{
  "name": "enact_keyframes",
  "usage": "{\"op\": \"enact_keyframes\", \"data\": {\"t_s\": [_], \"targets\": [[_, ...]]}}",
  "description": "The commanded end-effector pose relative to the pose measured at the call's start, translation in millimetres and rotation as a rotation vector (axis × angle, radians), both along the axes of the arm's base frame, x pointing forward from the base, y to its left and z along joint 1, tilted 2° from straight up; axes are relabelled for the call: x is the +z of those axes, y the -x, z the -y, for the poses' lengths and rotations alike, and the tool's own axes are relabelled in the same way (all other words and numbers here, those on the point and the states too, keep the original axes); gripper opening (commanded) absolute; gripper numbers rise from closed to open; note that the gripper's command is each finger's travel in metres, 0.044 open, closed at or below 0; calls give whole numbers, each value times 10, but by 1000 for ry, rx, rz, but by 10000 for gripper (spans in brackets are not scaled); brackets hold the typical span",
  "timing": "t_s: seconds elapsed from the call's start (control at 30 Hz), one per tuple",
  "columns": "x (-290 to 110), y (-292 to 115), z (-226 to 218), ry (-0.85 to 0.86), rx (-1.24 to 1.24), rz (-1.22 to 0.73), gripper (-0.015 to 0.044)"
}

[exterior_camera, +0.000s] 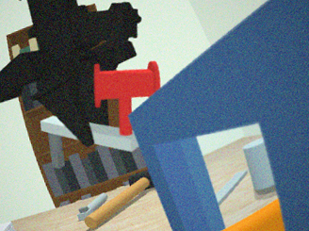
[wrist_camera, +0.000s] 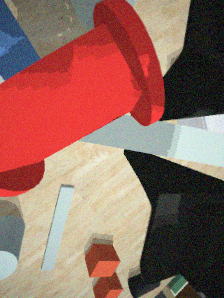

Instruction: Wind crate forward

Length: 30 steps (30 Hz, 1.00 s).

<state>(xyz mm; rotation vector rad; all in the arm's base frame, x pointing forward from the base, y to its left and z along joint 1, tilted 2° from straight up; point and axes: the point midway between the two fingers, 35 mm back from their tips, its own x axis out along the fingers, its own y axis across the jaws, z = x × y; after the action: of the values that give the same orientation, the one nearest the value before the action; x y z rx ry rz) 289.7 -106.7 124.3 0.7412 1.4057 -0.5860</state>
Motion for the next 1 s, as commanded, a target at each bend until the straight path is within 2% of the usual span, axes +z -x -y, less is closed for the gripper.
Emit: {"op": "enact_keyframes", "data": {"t_s": [0.0,0.5,0.97], "targets": [[29,110,95,2,-103,28,0],[72,533,738,15,-714,57,0],[153,1146,1297,61,-1376,84,0]]}}
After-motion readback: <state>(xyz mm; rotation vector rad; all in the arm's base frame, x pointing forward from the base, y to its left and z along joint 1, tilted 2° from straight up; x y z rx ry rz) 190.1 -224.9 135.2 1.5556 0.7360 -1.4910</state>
